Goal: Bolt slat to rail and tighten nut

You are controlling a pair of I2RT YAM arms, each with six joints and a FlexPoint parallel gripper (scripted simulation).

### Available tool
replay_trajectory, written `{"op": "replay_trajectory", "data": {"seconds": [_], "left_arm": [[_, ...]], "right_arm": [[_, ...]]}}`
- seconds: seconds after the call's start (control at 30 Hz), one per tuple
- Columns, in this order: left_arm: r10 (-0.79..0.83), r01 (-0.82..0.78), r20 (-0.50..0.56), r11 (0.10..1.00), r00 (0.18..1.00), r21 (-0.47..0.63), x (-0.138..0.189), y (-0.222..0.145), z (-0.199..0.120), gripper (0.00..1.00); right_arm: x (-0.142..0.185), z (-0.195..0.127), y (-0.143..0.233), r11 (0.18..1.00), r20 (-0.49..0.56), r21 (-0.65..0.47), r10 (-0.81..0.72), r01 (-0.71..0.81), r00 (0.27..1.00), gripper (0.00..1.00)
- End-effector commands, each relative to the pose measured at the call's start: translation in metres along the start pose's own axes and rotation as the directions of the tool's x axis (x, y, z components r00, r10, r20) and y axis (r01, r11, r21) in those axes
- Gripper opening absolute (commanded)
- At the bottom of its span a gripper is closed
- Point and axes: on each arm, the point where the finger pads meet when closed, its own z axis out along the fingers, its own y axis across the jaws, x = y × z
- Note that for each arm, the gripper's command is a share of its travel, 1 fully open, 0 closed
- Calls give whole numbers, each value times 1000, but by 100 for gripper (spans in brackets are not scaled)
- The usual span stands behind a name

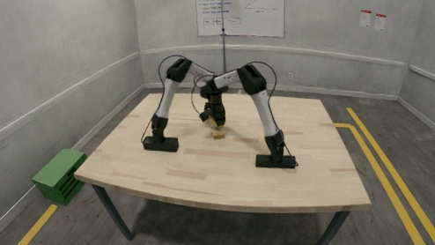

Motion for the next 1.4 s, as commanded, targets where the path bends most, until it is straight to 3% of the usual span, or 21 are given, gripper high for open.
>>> {"op": "replay_trajectory", "data": {"seconds": [0.0,1.37], "left_arm": [[1,-1,10,1000,1000,16,-1,-4,-5,67],[1,-1,10,1000,1000,16,-1,-4,-5,67]], "right_arm": [[-3,4,-1,1000,11,2,-11,11,1000,36],[-3,14,-1,1000,10,2,-11,11,1000,36]]}}
